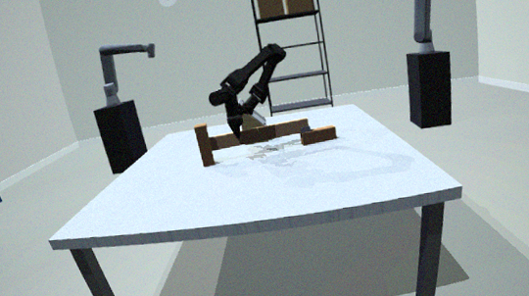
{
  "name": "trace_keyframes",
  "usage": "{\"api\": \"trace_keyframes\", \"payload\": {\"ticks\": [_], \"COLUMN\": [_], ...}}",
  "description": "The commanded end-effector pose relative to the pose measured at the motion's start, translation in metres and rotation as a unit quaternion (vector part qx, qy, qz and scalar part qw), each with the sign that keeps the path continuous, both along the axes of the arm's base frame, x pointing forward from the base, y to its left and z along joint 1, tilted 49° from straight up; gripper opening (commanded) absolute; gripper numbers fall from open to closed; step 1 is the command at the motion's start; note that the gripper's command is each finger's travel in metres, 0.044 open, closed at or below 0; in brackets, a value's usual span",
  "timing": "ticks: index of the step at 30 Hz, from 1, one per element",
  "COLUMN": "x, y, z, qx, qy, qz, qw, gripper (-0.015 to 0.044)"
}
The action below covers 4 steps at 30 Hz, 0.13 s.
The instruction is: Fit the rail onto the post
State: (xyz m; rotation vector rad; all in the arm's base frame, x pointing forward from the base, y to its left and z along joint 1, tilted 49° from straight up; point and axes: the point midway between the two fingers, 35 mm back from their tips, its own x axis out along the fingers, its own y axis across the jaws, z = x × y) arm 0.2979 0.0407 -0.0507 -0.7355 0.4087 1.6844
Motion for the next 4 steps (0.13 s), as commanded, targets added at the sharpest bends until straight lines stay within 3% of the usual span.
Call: {"api": "trace_keyframes", "payload": {"ticks": [1,4], "x": [-0.0006,-0.0006], "y": [-0.0003,-0.0003], "z": [0.0008,0.0008], "qx": [-0.001,-0.001], "qy": [0.000,0.000], "qz": [0.002,0.002], "qw": [1.000,1.000], "gripper": [0.0440,0.0440]}}
